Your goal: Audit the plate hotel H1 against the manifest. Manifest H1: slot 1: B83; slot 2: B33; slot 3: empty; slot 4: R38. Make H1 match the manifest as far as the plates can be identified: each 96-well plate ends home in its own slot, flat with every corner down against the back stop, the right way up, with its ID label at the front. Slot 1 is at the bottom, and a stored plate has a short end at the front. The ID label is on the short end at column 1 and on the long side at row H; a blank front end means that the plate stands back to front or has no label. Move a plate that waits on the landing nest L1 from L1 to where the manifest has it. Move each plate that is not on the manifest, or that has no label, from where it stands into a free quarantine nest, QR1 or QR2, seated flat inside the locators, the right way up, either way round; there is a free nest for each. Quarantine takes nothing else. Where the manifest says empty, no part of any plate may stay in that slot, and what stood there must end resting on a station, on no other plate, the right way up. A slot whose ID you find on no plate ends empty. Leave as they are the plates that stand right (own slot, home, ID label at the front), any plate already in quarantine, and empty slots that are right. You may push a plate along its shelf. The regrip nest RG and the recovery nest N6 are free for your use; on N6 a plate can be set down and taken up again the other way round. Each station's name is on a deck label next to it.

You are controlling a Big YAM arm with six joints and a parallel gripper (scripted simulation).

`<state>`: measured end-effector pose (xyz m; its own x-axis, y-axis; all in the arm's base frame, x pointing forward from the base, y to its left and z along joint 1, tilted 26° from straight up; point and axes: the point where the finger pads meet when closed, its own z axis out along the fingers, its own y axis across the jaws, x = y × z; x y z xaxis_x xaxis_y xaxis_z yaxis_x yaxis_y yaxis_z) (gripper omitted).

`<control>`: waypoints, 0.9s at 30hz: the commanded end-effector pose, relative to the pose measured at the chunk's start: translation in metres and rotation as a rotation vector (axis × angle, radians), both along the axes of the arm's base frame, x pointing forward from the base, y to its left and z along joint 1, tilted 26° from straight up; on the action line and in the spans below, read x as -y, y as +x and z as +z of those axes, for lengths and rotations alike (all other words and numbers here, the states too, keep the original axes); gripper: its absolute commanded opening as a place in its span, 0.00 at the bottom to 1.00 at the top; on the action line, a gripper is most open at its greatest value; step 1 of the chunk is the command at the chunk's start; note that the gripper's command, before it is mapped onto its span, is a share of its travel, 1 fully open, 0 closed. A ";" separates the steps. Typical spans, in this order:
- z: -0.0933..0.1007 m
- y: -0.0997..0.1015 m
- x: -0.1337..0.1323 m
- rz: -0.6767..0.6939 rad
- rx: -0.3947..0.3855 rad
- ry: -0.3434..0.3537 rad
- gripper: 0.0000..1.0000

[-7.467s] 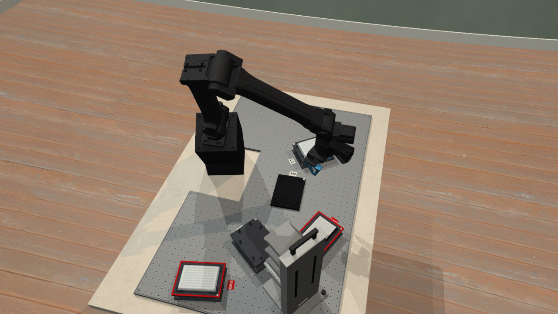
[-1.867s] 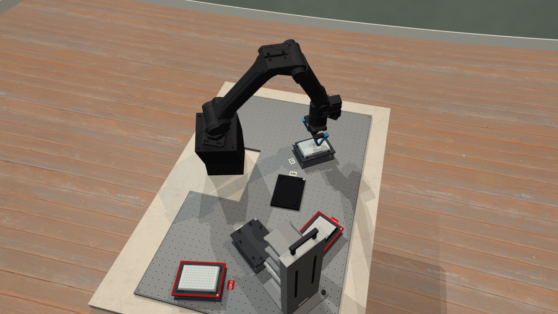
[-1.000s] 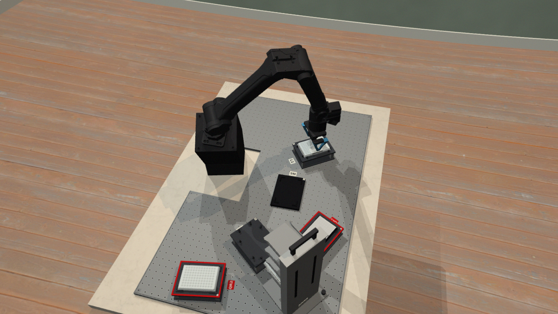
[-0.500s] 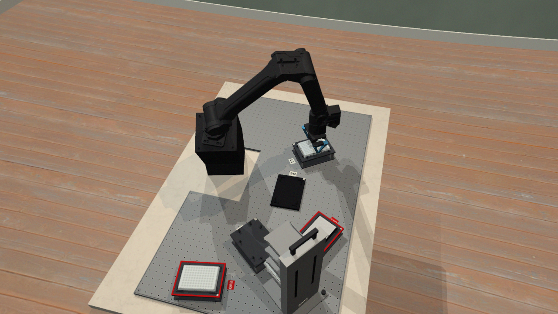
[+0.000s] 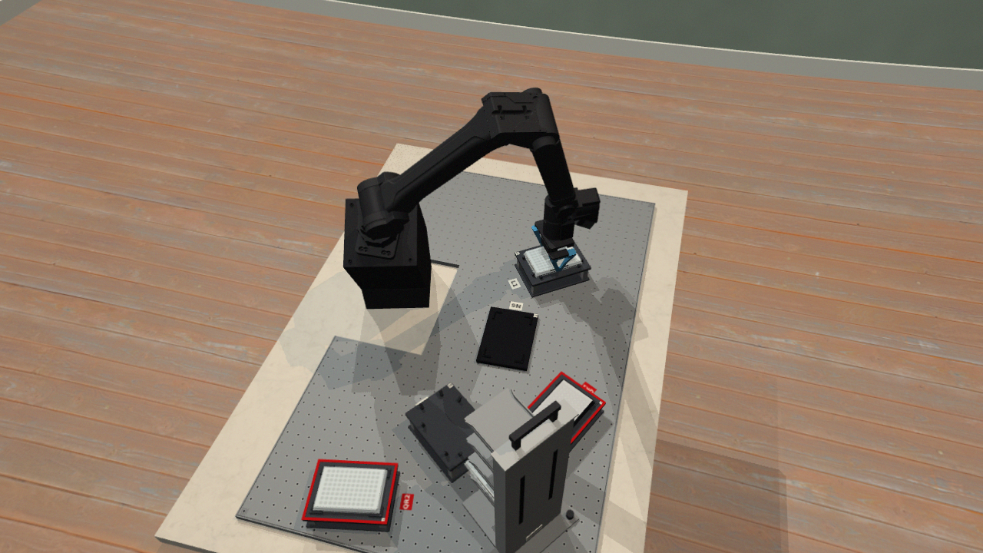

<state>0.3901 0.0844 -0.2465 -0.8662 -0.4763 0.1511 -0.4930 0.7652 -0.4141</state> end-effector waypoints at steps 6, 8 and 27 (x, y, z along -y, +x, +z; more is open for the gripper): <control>0.005 0.012 -0.007 0.008 0.028 0.014 0.86; 0.005 0.012 -0.007 0.008 0.028 0.014 0.86; 0.013 0.009 -0.015 0.010 0.028 0.013 0.86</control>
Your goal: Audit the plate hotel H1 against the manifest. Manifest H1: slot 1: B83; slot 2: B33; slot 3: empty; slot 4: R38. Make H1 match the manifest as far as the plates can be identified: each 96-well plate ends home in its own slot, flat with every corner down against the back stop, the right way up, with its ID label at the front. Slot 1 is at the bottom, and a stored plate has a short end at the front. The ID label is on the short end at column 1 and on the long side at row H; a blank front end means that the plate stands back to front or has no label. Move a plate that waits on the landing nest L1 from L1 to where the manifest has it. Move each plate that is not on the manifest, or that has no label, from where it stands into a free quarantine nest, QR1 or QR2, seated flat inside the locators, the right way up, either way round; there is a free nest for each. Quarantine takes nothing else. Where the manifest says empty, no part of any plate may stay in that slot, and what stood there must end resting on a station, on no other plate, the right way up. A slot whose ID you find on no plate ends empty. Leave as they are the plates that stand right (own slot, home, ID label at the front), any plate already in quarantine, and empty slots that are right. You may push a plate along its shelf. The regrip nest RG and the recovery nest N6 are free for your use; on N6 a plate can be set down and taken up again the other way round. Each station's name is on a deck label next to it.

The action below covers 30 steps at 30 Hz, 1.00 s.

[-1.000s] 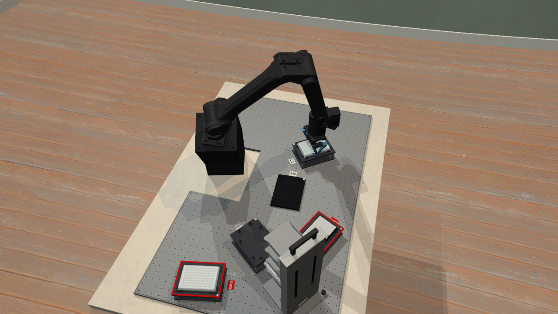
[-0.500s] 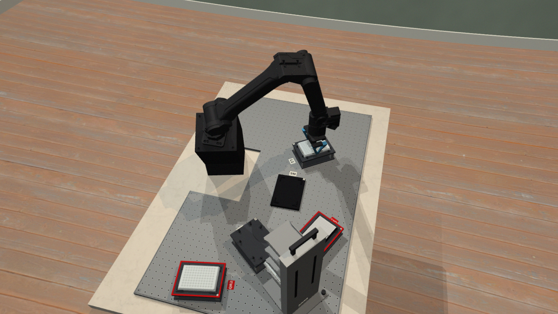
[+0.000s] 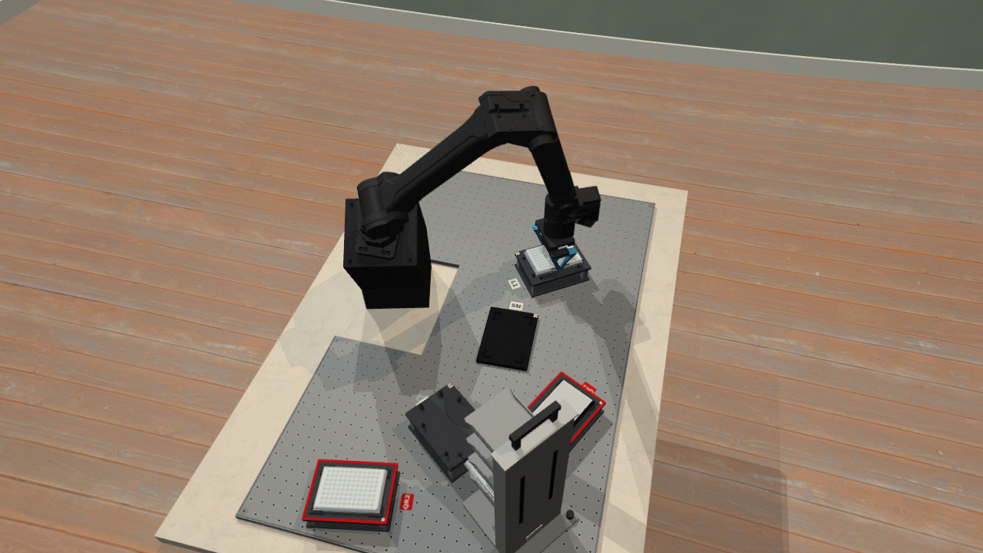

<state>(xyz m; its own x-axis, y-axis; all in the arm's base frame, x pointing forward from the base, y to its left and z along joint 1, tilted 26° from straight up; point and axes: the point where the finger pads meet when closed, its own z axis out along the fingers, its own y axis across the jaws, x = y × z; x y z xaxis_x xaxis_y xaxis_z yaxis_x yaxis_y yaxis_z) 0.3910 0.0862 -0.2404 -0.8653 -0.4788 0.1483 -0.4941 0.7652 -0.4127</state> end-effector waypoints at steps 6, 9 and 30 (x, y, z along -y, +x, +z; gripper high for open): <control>0.017 0.007 -0.016 0.010 0.027 0.012 0.86; 0.011 -0.003 -0.009 0.001 0.000 0.000 0.86; 0.039 0.007 -0.028 0.012 0.033 0.016 0.86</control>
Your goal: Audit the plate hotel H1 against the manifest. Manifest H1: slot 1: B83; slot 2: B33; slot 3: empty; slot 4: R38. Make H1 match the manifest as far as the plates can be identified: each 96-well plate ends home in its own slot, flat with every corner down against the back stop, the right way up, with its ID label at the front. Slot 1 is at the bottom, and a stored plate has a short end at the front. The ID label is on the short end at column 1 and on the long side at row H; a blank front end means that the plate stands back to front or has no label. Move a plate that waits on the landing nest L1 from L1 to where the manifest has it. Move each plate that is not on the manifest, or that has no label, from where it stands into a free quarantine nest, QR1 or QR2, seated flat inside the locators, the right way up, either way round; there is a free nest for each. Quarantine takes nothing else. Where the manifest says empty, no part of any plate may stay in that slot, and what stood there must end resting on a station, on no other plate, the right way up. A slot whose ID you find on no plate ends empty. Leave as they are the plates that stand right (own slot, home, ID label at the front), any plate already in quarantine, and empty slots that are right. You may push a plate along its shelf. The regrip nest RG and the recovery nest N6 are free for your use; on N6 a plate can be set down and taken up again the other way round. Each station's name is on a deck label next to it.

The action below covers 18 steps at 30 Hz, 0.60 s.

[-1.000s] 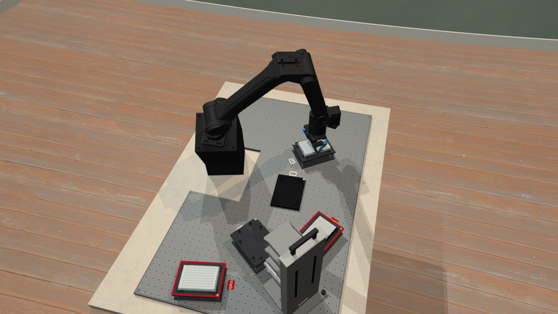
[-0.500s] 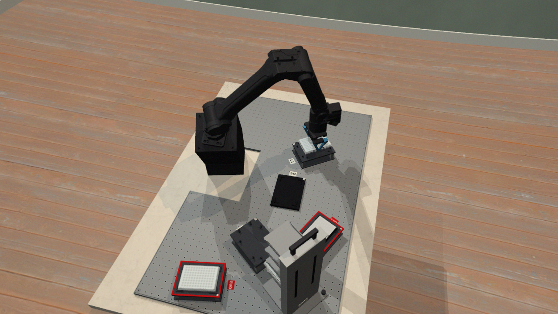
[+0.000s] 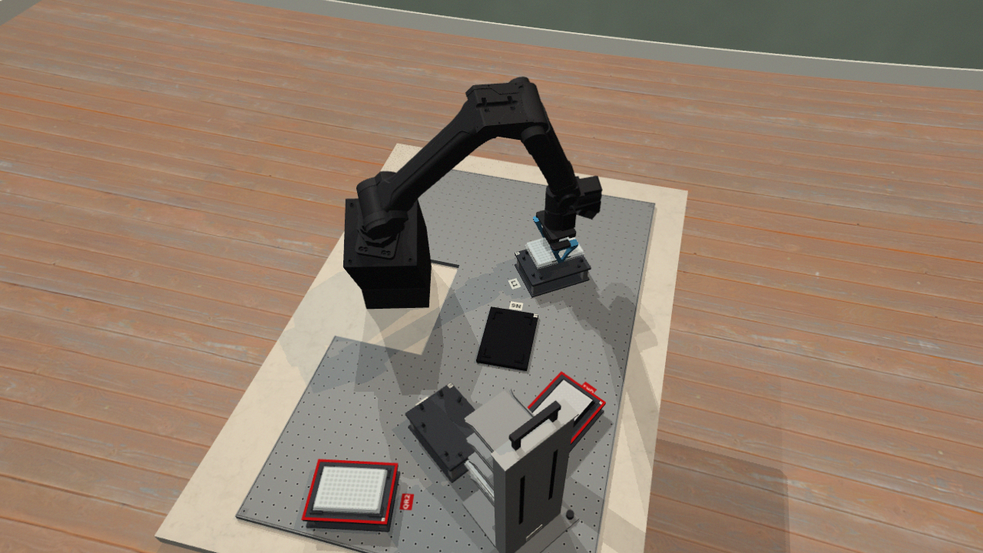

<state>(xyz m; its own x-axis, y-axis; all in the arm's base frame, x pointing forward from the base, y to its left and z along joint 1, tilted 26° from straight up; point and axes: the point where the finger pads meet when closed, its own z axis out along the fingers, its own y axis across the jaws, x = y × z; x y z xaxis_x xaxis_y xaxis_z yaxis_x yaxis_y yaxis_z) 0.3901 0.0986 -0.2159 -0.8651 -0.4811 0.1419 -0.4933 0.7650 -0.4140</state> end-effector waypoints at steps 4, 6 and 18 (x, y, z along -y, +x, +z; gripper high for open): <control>0.006 0.004 -0.010 -0.002 0.008 0.005 0.86; 0.017 0.006 -0.015 0.006 0.024 0.012 0.86; 0.028 0.007 -0.022 0.009 0.028 0.015 0.86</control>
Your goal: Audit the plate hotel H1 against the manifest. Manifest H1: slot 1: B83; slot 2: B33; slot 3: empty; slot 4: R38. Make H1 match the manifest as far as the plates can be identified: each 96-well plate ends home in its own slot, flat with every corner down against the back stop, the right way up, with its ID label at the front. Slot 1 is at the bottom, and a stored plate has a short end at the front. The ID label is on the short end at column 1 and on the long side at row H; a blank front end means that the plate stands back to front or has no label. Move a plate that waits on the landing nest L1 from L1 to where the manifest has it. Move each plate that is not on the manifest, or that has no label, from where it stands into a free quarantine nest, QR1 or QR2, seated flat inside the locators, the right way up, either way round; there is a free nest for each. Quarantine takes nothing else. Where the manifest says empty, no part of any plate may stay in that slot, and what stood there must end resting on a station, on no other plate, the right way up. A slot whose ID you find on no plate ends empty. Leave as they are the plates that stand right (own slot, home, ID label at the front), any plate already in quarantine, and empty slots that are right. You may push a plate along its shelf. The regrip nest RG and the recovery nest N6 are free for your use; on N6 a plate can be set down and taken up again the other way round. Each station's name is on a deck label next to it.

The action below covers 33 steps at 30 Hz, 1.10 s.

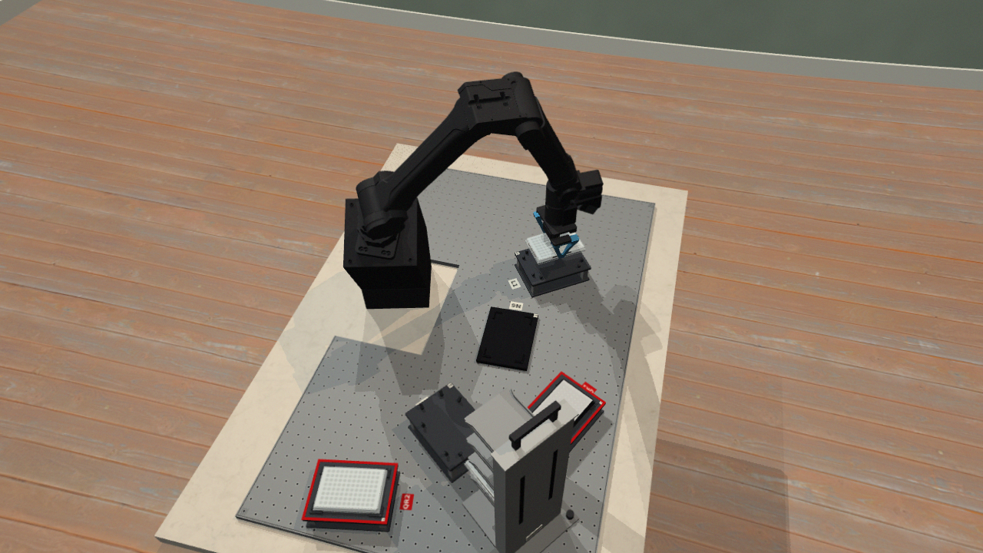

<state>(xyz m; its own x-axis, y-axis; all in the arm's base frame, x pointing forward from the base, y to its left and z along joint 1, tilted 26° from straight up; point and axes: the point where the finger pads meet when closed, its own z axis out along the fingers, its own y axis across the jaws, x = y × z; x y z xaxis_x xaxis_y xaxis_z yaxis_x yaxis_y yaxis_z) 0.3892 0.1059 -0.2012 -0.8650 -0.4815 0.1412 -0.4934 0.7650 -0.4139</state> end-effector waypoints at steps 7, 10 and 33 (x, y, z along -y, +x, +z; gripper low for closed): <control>0.018 0.005 -0.017 0.009 0.024 0.013 0.86; 0.017 0.001 -0.015 0.006 0.014 0.008 0.86; 0.064 0.006 -0.041 0.008 0.035 0.021 0.86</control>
